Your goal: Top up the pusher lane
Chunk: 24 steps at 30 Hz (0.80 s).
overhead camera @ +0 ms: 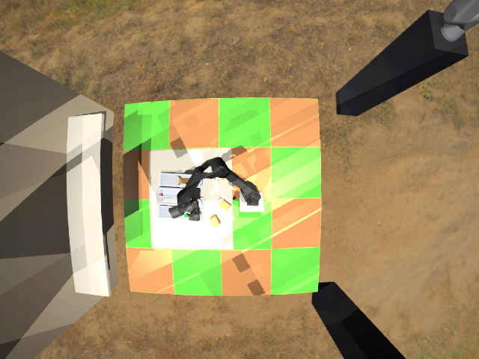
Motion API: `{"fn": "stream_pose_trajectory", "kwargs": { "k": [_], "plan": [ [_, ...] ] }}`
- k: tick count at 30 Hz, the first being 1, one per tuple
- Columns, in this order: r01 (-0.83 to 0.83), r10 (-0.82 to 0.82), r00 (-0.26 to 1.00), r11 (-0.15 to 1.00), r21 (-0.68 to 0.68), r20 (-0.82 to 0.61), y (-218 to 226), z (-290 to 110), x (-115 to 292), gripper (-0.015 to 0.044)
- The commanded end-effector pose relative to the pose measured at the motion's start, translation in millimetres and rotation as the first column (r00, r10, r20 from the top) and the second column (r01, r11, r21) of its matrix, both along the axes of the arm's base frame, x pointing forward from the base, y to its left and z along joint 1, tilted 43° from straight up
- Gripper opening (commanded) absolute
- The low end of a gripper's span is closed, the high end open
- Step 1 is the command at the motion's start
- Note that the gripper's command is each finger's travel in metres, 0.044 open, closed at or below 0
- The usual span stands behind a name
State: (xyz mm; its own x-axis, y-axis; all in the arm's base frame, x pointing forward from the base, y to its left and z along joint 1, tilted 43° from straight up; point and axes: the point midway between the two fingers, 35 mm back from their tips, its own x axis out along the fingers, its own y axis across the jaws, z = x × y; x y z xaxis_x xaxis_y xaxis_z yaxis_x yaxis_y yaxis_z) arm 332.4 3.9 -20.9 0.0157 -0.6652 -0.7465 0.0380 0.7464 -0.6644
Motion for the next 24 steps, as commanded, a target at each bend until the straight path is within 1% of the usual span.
{"fn": "stream_pose_trajectory", "kwargs": {
  "k": [1, 24],
  "plan": [
    [-0.005, 0.005, 1.000, 1.000, -0.006, 0.025, 0.8, 2.6, 6.4, 0.0000],
    [-0.005, 0.005, 1.000, 1.000, -0.006, 0.025, 0.8, 2.8, 8.6, 0.0000]
  ]
}}
